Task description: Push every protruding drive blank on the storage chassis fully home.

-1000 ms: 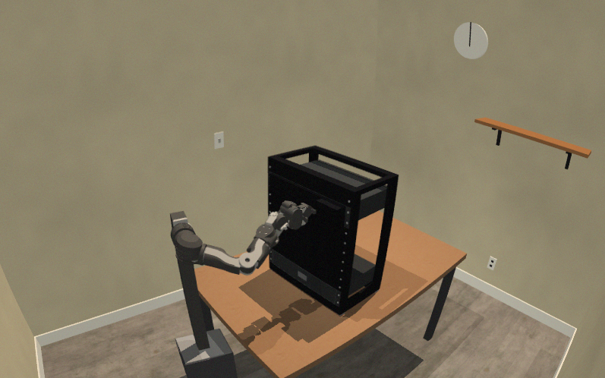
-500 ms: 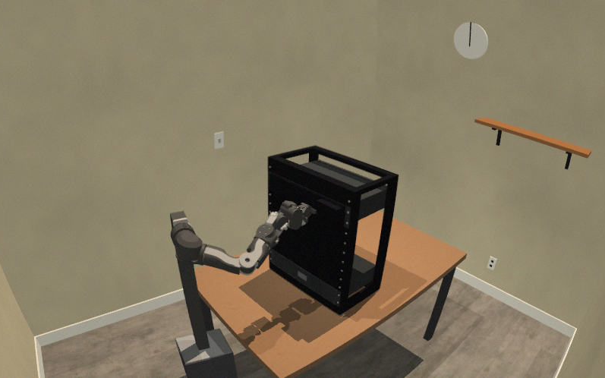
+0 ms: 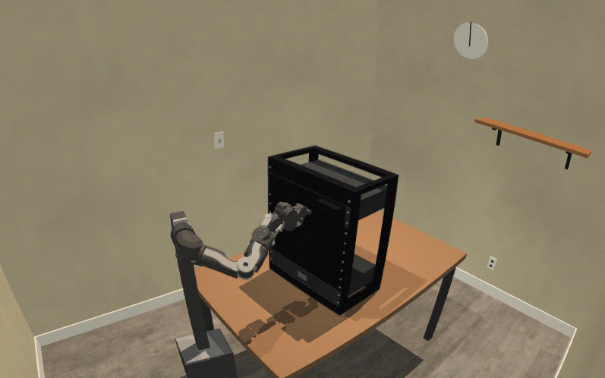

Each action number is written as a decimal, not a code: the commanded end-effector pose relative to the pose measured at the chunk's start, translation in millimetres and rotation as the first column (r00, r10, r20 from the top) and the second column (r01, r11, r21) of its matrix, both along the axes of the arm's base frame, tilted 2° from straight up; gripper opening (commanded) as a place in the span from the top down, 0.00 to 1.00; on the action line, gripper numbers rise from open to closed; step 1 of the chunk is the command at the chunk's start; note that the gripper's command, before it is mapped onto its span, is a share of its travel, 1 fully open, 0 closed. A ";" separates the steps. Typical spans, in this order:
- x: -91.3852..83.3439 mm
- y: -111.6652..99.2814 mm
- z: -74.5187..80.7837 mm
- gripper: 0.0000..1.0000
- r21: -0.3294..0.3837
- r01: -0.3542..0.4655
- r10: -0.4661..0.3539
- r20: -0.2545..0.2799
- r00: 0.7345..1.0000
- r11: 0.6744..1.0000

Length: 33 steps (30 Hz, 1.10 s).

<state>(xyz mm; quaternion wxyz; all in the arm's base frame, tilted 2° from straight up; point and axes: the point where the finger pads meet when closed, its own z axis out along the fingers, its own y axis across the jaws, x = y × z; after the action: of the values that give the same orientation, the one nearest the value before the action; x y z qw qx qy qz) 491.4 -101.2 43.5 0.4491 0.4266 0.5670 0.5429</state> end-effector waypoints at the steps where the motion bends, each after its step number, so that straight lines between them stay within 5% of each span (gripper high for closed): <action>1: -5.9 -0.9 1.4 1.00 0.008 0.002 -0.002 -0.004 1.000 1.000; 14: -76.8 -17.6 1.7 1.00 0.008 0.002 -0.002 -0.006 1.000 1.000; 22: -80.4 -19.0 1.9 1.00 0.009 0.004 -0.004 -0.006 1.000 1.000; 28: -80.6 -20.2 24.4 1.00 0.009 0.004 -0.004 -0.006 1.000 1.000; 33: -79.8 -20.1 26.2 1.00 0.009 0.004 -0.004 -0.006 1.000 1.000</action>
<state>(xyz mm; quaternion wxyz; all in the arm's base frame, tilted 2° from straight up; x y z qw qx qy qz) 411.7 -122.0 70.4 0.4481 0.4322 0.5624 0.5443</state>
